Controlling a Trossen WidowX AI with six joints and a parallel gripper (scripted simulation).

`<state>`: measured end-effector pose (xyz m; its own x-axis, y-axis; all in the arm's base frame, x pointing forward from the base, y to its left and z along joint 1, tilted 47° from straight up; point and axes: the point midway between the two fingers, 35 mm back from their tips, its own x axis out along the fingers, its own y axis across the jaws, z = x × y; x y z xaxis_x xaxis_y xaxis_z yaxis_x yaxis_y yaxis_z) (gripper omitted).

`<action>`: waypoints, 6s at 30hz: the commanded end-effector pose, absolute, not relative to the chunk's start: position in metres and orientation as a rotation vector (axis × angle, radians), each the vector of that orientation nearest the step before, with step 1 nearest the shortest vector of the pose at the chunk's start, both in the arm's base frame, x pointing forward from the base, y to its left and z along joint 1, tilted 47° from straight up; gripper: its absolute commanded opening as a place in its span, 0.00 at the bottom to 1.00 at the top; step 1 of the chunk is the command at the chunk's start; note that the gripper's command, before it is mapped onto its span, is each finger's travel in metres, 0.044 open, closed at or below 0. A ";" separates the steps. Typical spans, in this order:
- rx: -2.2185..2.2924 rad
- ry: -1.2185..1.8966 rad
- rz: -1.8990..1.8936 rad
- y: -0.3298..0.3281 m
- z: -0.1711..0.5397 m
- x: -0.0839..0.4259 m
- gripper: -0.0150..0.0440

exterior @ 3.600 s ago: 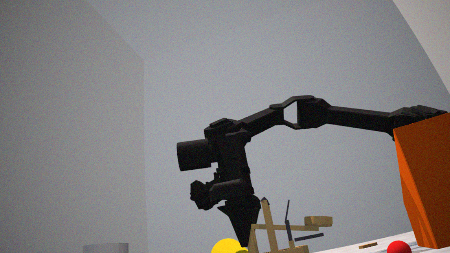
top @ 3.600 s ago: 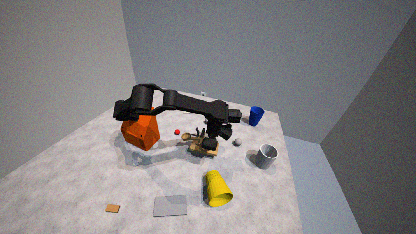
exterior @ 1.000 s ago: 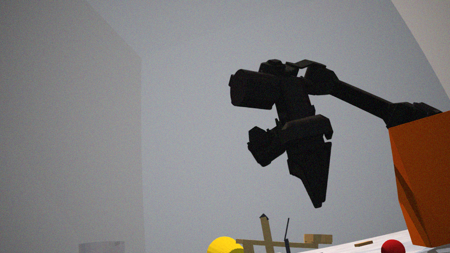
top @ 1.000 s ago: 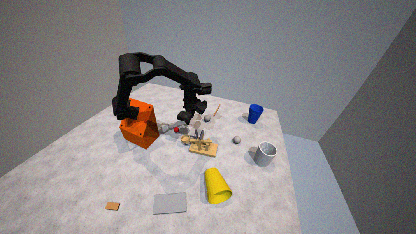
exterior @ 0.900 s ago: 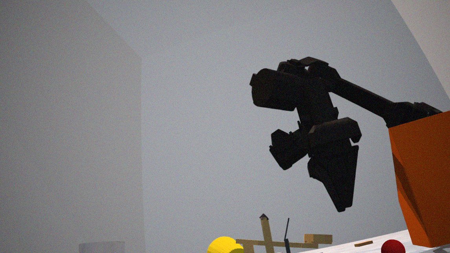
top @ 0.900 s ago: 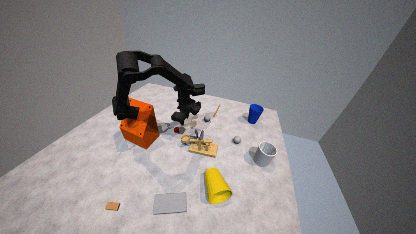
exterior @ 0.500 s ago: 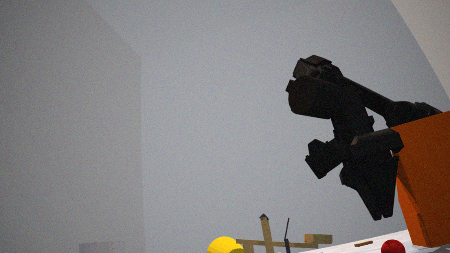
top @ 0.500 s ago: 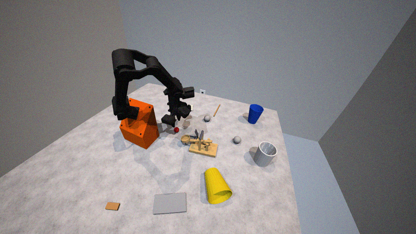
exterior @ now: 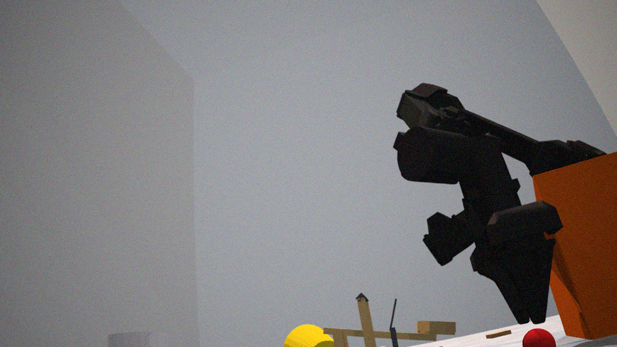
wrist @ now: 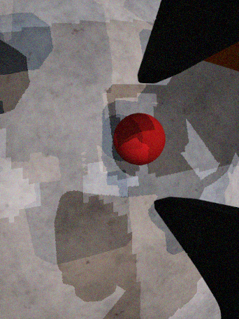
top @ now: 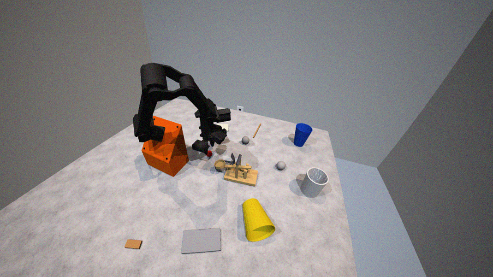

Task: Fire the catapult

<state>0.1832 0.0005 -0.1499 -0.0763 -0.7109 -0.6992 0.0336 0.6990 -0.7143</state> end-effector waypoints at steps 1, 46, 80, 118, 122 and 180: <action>-0.590 1.541 -0.674 -0.006 -0.153 0.181 0.76; -0.573 1.524 -0.649 0.027 -0.135 0.191 0.25; -0.569 1.724 -0.749 0.031 -0.071 0.248 0.25; -0.566 1.890 -0.760 -0.039 -0.074 0.286 0.25; -0.566 1.890 -0.760 -0.039 -0.074 0.286 0.34; -0.853 0.925 -0.265 0.097 0.042 0.607 1.00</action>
